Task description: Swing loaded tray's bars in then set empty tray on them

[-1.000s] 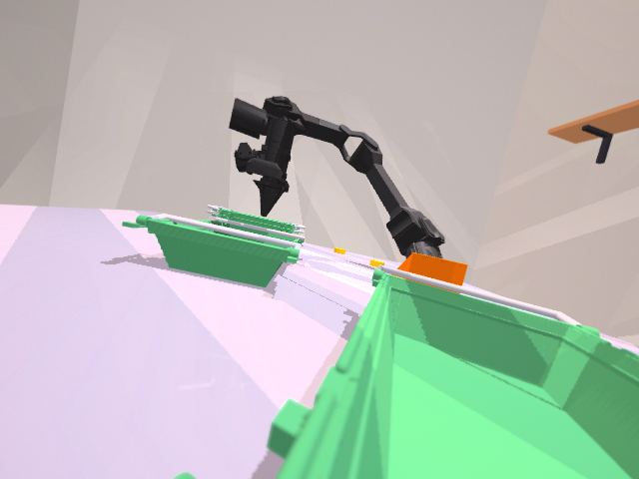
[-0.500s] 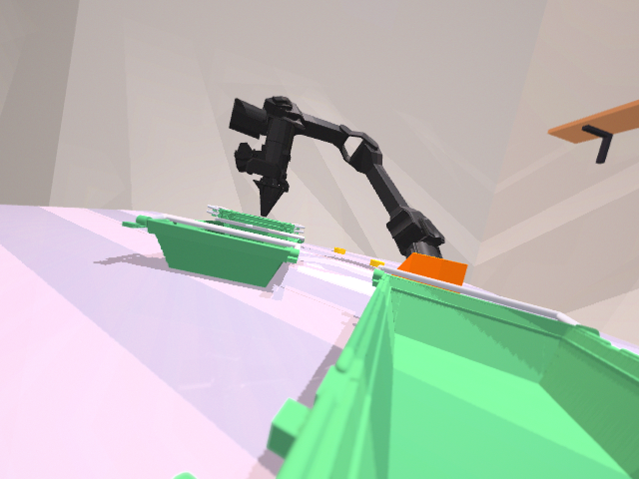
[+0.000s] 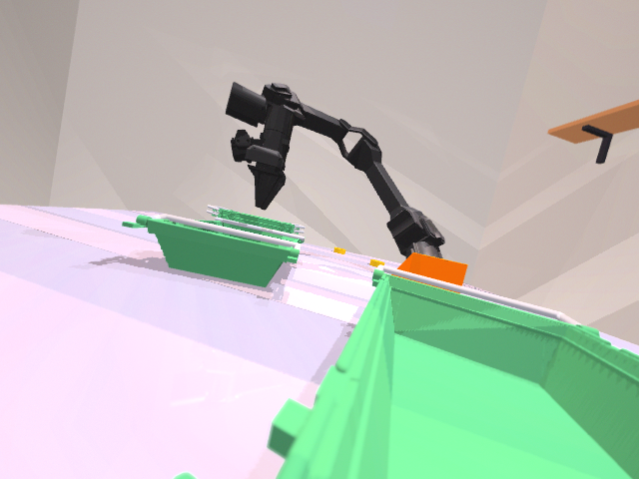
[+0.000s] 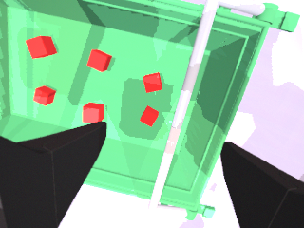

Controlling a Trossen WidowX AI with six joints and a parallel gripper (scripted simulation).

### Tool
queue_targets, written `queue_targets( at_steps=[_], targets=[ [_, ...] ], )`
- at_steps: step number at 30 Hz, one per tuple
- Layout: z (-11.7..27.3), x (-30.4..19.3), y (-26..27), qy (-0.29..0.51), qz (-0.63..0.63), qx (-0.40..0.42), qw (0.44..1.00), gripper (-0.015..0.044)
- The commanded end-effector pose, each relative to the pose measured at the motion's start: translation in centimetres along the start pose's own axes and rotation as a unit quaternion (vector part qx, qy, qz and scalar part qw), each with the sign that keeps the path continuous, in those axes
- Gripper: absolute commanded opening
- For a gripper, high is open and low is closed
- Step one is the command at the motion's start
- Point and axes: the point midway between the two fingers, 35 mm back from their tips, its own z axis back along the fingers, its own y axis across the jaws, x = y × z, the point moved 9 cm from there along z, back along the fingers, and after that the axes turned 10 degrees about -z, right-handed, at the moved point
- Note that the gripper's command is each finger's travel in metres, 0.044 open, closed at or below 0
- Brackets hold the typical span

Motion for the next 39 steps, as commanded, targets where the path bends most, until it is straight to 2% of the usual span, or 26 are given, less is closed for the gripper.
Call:
queue_targets(
  at_steps=[1,12,24,32,39],
  targets=[
    [0.5,-1.0,6.8,0.001,0.102,0.012,0.995,0.044],
    [1.4,-7.2,20.8,-0.001,0.316,0.024,0.948,0.044],
    [-0.5,-18.8,32.4,0.003,0.518,0.008,0.856,0.044],
    [-0.9,-19.5,32.9,0.003,0.526,0.005,0.851,0.044],
    [-3.2,-19.3,33.2,0.002,0.525,0.005,0.851,0.044]
  ],
)
